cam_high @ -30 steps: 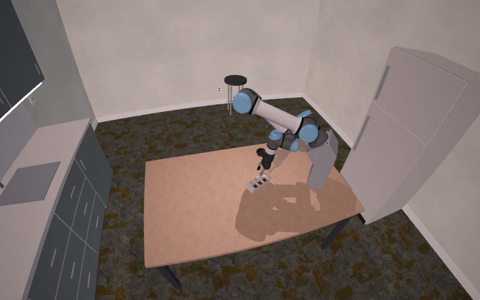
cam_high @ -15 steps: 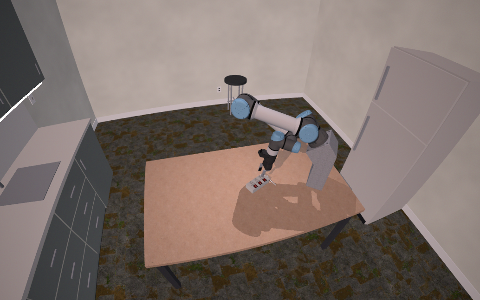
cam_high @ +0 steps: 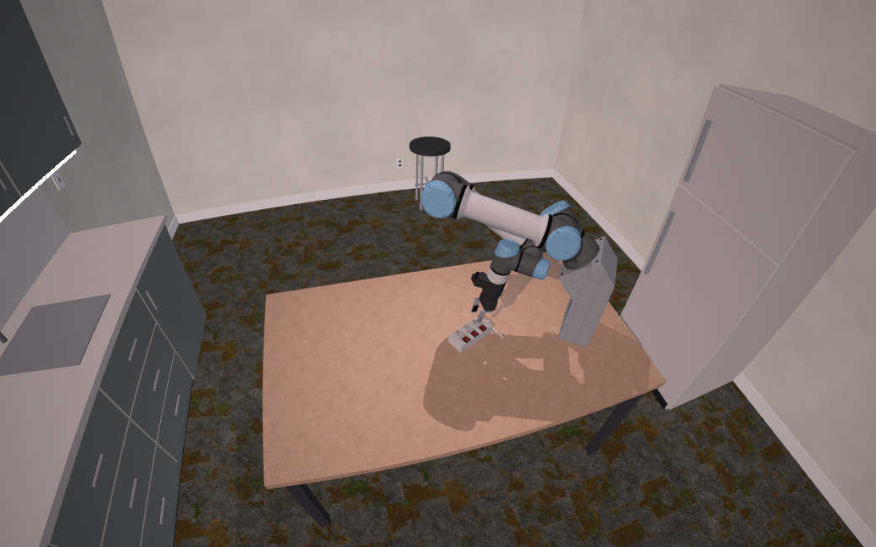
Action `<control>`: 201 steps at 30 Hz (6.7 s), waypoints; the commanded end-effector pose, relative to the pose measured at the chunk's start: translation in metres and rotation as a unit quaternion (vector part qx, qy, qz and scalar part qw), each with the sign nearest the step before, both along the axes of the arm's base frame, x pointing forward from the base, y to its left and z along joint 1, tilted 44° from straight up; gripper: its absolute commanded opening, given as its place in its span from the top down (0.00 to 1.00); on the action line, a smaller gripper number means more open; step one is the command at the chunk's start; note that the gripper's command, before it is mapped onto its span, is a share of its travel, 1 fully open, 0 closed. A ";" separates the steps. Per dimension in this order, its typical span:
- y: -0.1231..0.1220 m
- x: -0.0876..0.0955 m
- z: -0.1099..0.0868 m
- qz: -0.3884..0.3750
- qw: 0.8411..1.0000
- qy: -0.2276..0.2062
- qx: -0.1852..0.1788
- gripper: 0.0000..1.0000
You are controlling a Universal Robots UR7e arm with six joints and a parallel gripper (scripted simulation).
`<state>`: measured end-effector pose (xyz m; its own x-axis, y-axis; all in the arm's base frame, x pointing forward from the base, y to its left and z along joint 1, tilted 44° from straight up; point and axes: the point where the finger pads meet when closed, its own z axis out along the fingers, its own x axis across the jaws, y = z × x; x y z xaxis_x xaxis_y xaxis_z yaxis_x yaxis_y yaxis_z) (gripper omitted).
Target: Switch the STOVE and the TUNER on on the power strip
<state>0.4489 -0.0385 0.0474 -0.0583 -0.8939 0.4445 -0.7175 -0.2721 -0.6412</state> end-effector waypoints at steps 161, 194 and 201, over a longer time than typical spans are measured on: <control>0.018 0.004 0.020 -0.313 0.908 -0.087 0.265 0.00; 0.016 0.037 0.006 -0.600 0.513 -0.285 0.544 0.00; 0.020 0.043 0.002 -0.629 0.424 -0.310 0.573 0.00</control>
<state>0.4880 -0.0208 0.0514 -0.6662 0.2904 -0.6869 0.4748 0.8755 -0.0904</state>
